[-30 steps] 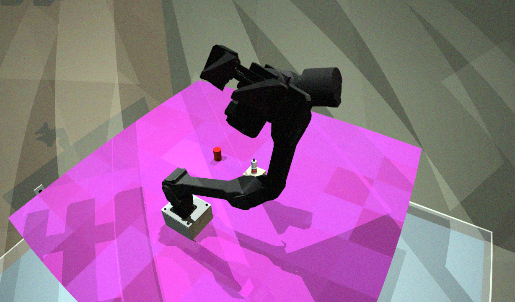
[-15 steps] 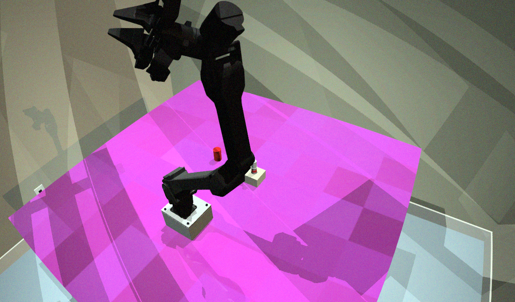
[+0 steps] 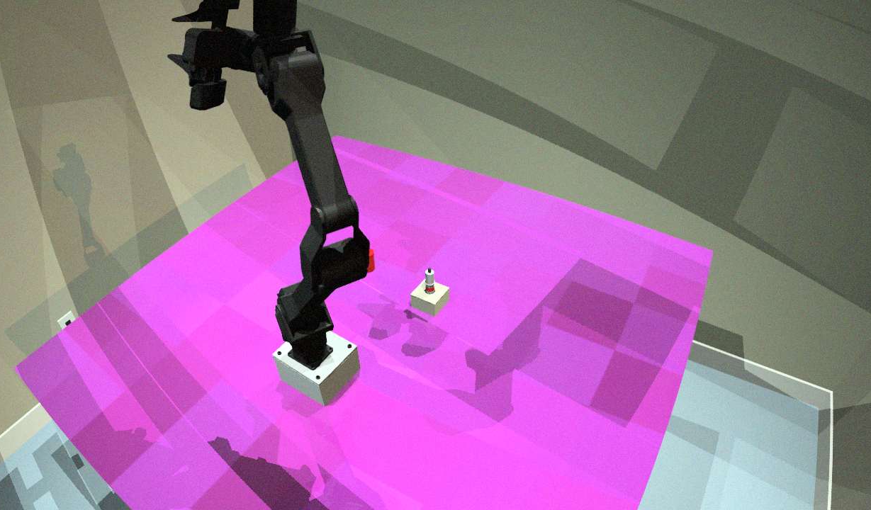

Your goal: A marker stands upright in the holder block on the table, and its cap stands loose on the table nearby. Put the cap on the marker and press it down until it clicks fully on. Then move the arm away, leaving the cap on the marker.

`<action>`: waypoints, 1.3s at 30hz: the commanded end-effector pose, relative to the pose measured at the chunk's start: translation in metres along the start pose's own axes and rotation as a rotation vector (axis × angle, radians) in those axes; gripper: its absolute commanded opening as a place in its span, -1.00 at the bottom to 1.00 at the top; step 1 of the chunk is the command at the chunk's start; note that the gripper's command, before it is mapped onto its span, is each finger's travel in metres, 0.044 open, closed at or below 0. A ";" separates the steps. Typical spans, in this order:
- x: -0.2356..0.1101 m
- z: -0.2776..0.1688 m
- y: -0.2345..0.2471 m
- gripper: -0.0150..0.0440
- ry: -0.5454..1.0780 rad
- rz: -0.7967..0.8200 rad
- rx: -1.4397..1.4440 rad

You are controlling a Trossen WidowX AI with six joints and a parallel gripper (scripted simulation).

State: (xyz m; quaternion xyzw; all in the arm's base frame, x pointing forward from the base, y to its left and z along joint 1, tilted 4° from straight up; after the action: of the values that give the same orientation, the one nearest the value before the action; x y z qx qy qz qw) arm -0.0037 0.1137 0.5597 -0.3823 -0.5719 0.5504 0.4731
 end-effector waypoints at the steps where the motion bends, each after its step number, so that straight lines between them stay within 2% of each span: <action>1: 0.024 -0.042 0.023 0.38 0.154 0.089 0.204; 10: 0.049 -0.139 0.081 0.38 0.539 0.170 0.687; 19: 0.036 -0.231 0.156 0.38 0.997 0.162 1.204; 27: -0.004 -0.288 0.219 0.38 1.396 0.044 1.556; 39: -0.109 -0.340 0.334 0.38 2.201 -0.323 2.002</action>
State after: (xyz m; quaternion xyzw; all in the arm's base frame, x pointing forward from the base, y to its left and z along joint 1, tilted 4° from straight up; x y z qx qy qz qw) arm 0.3114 0.1622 0.2388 -0.0994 0.5577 0.2049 0.7982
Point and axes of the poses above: the point midway between the two fingers, 35 mm back from their tips, its own x axis out along the fingers, its own y axis across the jaws, z = x × y, the point moved 7 cm from there along -x, back along the fingers, and after that the axes turned 10 degrees about -x, right-handed, at the moved point
